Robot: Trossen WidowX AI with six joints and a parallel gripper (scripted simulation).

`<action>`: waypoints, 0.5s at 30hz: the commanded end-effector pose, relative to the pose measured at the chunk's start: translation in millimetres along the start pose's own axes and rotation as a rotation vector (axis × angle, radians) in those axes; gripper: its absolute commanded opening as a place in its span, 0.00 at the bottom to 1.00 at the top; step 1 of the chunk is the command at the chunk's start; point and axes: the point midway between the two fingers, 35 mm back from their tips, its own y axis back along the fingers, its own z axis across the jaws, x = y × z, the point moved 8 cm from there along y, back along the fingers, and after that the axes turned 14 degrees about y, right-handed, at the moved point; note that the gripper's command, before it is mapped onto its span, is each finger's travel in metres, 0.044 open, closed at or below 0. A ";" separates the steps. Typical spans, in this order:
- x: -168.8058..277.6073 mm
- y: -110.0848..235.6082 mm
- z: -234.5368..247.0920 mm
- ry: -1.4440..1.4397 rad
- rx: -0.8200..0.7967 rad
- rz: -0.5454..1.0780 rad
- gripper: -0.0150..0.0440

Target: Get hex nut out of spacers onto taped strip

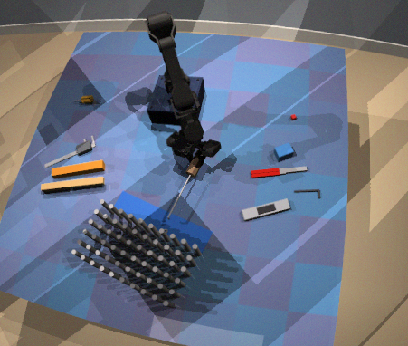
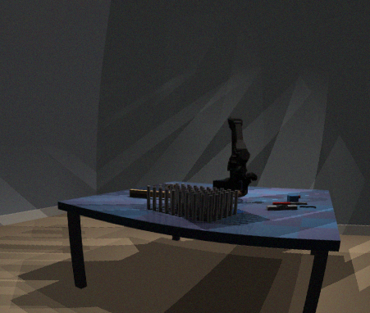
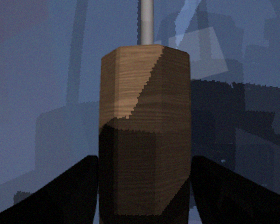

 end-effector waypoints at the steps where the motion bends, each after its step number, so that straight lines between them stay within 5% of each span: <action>1: -14.3 12.5 7.0 -0.006 -0.009 -0.026 0.25; 15: -53.0 80.4 20.9 -0.005 -0.010 -0.027 0.25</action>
